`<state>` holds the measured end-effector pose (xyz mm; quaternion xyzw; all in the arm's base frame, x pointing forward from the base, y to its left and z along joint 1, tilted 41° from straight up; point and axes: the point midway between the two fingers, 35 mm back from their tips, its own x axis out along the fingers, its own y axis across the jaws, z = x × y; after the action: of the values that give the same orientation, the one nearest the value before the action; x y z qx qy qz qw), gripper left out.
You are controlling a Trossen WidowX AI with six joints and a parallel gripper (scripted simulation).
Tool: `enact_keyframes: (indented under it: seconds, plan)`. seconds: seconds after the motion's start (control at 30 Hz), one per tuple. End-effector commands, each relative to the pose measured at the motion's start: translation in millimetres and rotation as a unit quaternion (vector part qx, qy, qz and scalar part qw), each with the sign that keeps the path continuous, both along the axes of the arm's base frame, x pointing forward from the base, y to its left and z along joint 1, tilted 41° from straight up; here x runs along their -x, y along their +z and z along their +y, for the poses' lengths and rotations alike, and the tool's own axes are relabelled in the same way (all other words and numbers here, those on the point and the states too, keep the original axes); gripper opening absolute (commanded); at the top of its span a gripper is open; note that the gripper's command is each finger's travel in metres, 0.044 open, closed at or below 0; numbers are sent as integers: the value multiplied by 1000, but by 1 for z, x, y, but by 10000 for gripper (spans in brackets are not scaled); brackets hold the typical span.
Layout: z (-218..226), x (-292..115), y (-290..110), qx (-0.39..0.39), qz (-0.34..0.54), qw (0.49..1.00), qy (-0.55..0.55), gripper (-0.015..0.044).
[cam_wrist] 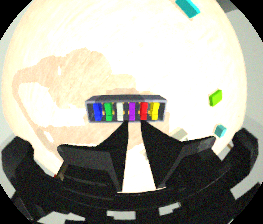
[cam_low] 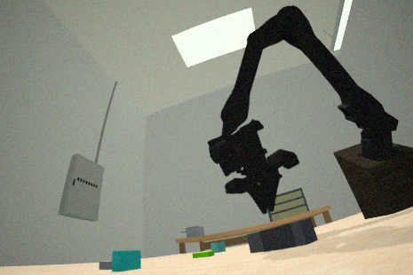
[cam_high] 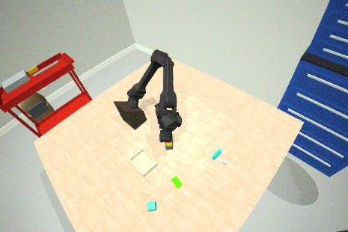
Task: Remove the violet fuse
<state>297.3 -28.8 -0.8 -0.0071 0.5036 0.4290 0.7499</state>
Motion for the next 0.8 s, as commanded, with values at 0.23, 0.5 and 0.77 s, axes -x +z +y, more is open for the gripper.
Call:
enact_keyframes:
  seconds: [0.23, 0.5, 0.77]
  plan:
    - [8, -1, -9, -3, 4, 1000, -2, 73]
    - [13, -2, -15, -4, 4, 1000, -2, 73]
    - [18, -3, -21, -4, 4, 1000, -2, 73]
